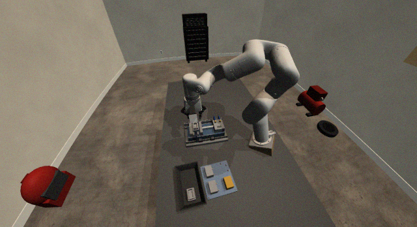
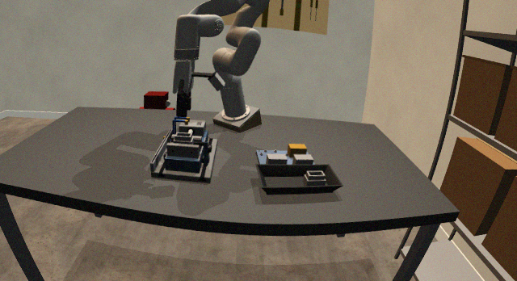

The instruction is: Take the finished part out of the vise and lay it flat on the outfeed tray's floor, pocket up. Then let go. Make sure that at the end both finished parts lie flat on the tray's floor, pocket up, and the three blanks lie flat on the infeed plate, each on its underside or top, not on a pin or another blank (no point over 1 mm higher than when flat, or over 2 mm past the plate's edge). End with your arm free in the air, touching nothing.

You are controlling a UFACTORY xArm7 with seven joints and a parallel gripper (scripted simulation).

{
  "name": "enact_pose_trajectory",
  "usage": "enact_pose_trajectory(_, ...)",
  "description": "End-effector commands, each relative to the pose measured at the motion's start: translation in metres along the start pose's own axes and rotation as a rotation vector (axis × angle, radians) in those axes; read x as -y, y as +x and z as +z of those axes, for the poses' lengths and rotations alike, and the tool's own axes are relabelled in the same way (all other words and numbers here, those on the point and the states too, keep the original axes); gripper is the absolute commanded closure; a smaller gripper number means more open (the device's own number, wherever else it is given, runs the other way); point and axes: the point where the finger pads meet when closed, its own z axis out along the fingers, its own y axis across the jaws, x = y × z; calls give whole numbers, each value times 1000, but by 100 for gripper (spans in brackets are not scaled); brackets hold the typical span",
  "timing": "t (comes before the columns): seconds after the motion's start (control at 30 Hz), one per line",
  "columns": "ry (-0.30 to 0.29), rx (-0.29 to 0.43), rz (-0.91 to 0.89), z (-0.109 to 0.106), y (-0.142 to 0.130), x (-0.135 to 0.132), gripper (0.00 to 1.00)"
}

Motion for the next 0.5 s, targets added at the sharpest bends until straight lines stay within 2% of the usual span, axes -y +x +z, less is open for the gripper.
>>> enact_pose_trajectory(0.0, -4, 1, 0, -1, 0, -1, 31)
enact_pose_trajectory(0.47, -4, 1, 0, 5, 0, -1, 31)
